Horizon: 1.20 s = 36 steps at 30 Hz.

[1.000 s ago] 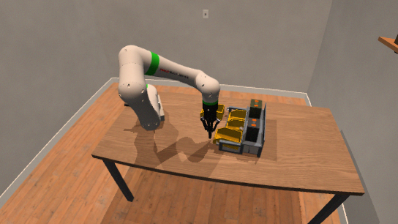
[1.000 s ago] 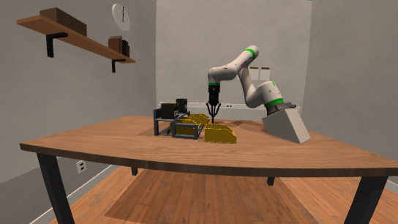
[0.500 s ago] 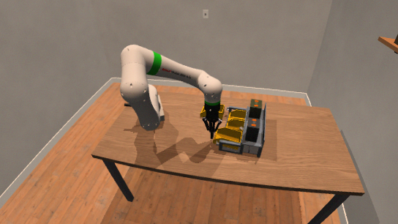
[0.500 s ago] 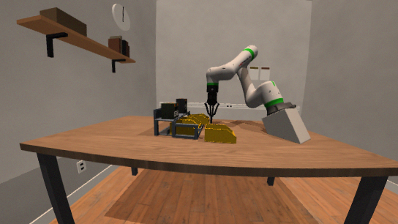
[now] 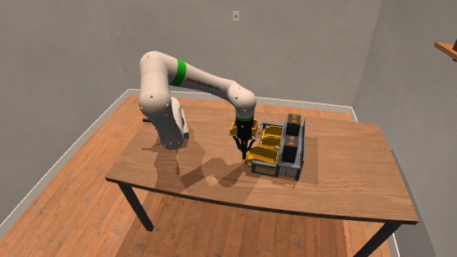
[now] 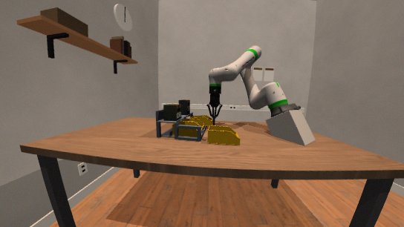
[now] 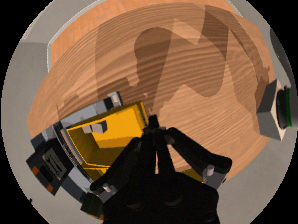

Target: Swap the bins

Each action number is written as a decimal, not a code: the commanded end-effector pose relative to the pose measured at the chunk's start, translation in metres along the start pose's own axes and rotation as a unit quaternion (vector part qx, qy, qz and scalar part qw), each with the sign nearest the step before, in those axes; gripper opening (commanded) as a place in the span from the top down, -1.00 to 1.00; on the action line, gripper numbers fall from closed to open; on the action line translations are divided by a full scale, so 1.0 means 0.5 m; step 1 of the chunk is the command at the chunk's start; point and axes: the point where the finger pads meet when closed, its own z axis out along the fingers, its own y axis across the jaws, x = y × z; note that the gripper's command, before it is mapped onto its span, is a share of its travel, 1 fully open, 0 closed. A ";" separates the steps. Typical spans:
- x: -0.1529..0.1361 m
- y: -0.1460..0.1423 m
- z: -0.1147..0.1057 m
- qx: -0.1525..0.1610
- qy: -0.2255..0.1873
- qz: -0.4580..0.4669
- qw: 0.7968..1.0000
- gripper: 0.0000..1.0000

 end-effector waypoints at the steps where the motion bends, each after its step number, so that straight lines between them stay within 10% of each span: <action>1: 0.000 -0.001 -0.001 0.001 0.000 0.000 1.000 0.80; 36: 0.000 -0.046 -0.001 0.001 0.000 0.000 1.000 0.80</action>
